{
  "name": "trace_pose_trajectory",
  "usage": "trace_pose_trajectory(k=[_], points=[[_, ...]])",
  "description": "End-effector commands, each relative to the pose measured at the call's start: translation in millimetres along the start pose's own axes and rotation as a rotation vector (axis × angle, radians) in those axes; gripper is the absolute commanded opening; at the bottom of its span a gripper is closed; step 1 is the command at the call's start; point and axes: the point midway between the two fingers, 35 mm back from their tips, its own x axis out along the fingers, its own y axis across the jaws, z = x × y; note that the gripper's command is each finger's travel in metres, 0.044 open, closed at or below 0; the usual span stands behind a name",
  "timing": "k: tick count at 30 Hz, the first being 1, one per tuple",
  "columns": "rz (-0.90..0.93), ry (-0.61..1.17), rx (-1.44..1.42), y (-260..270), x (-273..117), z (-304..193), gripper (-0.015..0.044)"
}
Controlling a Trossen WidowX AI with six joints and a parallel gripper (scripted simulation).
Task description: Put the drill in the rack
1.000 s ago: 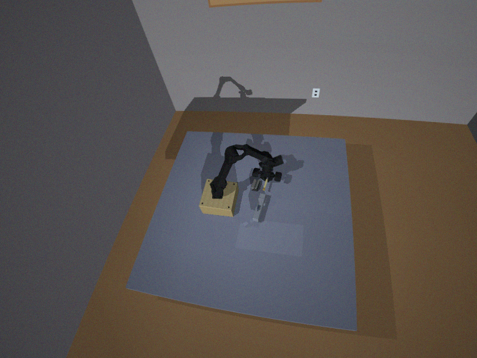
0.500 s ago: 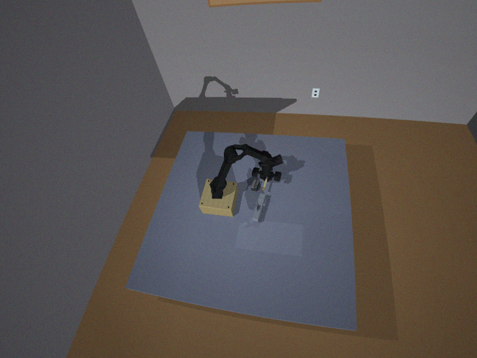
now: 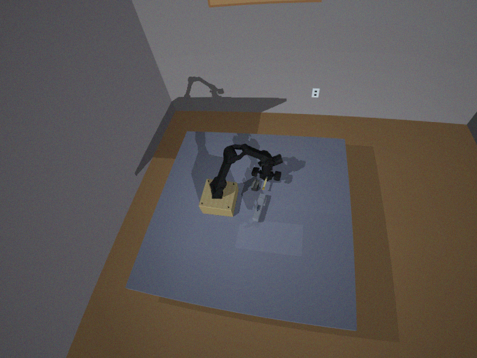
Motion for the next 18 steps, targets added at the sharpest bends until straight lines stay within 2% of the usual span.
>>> trace_pose_trajectory(k=[1,18], points=[[-0.006,0.001,0.006,-0.6,-3.3,-0.2,0.0],[-0.006,0.001,0.006,-0.3,-8.3,-0.7,0.0]])
